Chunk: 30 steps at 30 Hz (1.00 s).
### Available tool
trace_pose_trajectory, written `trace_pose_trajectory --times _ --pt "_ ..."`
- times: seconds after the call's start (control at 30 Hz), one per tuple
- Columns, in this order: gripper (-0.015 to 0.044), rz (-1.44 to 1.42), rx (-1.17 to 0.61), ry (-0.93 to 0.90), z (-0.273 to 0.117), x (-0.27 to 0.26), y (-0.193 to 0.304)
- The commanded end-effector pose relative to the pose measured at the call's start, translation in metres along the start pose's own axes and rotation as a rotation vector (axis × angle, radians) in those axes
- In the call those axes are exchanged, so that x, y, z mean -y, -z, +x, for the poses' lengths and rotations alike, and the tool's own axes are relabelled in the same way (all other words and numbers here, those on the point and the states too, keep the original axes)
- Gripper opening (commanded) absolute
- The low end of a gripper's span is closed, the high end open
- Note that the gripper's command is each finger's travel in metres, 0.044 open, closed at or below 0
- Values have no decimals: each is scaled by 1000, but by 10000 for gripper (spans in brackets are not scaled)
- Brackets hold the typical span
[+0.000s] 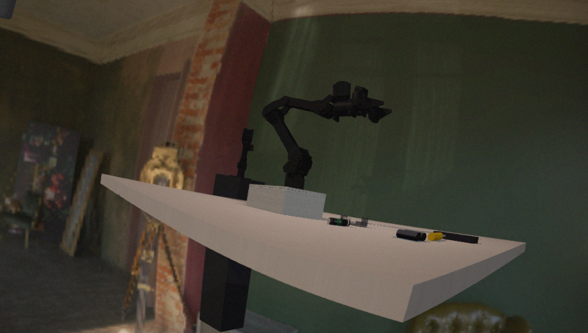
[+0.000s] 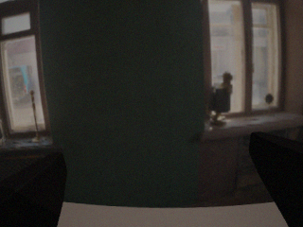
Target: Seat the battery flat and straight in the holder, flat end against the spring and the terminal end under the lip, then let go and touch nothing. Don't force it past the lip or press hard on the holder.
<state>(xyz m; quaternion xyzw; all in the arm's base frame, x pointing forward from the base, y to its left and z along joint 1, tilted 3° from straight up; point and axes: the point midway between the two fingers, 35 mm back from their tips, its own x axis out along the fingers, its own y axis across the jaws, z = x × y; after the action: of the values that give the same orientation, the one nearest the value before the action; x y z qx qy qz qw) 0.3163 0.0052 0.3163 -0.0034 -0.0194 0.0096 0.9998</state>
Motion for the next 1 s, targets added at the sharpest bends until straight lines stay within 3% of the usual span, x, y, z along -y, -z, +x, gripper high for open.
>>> trace_pose_trajectory --times 0.0,0.2,0.4,0.67,0.87,0.97 --pt "374 -11 -12 3 2 1 2" --pt "228 -325 -407 46 39 41 81" --pt "228 -573 -828 -59 45 87 169" --pt "228 -719 -1263 -383 12 132 264" --pt "228 -741 -1480 -773 -31 152 321" --pt "228 -738 -1491 -809 -35 153 325"
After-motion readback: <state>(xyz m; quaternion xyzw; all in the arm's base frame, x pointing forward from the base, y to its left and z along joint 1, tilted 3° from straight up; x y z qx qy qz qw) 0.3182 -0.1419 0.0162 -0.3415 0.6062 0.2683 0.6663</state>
